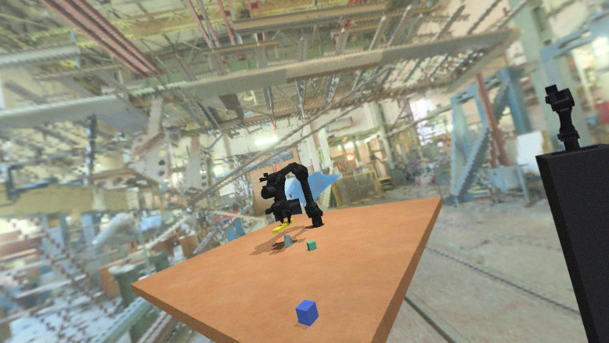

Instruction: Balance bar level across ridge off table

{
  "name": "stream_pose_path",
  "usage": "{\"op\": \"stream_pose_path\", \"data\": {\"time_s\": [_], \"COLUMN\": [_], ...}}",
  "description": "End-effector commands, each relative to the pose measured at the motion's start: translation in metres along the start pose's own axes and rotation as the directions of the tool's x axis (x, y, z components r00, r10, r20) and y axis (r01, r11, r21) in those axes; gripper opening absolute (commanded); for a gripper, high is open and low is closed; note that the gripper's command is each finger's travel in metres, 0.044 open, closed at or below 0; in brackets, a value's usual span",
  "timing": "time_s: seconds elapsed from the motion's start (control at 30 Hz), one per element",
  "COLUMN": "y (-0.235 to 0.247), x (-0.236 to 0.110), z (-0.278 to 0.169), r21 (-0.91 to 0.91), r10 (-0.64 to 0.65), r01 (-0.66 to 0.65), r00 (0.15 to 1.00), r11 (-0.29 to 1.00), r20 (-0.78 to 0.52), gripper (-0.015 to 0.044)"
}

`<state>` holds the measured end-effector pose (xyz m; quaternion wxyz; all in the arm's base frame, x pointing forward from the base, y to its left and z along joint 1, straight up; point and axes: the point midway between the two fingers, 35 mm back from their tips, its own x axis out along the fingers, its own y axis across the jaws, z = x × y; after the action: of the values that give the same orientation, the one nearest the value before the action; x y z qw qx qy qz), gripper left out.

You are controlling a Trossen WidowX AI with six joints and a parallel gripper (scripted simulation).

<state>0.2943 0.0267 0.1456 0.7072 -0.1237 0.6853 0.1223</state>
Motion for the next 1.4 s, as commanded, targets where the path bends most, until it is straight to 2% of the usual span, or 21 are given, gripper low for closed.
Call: {"op": "stream_pose_path", "data": {"time_s": [0.0,0.6,1.37], "y": [0.000,0.000,0.000], "x": [0.007,0.034,0.035], "z": [0.000,-0.002,-0.002], "r21": [0.006,0.003,0.003], "r10": [0.001,0.001,0.001], "r01": [-0.001,-0.001,-0.001], "r00": [1.000,1.000,1.000], "r11": [1.000,1.000,1.000], "r20": [-0.007,-0.007,-0.007], "gripper": [0.0000,0.0000,0.0000]}}
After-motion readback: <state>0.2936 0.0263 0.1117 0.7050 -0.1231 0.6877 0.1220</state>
